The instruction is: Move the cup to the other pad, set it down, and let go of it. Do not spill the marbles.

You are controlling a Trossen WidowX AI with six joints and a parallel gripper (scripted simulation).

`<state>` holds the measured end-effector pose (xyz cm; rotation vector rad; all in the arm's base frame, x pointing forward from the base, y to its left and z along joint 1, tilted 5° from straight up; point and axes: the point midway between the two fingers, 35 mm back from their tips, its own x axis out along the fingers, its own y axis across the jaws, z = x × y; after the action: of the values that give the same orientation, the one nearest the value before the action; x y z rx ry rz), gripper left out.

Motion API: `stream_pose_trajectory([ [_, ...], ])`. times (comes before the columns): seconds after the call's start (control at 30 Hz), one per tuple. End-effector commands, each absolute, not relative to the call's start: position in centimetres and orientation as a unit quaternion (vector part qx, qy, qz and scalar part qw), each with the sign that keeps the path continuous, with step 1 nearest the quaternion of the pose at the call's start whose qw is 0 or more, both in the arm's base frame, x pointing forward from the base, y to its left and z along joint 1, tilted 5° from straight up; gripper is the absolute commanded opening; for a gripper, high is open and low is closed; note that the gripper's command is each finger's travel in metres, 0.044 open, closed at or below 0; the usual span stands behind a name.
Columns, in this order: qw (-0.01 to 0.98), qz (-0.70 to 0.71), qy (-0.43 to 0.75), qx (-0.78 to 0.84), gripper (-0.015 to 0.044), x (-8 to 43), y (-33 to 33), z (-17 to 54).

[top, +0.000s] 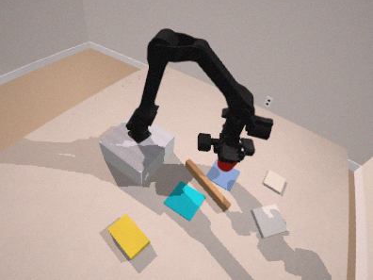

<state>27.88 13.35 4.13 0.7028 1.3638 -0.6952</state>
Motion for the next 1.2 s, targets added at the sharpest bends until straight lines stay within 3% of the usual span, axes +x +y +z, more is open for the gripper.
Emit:
stream_pose_trajectory([
  [0.0, 0.669, -0.306, 0.601, 0.314, 0.0000, 27.8, 13.4, 5.4],
  [1.17, 0.668, -0.306, 0.601, 0.313, 0.0000, 27.3, 11.4, 5.3],
])
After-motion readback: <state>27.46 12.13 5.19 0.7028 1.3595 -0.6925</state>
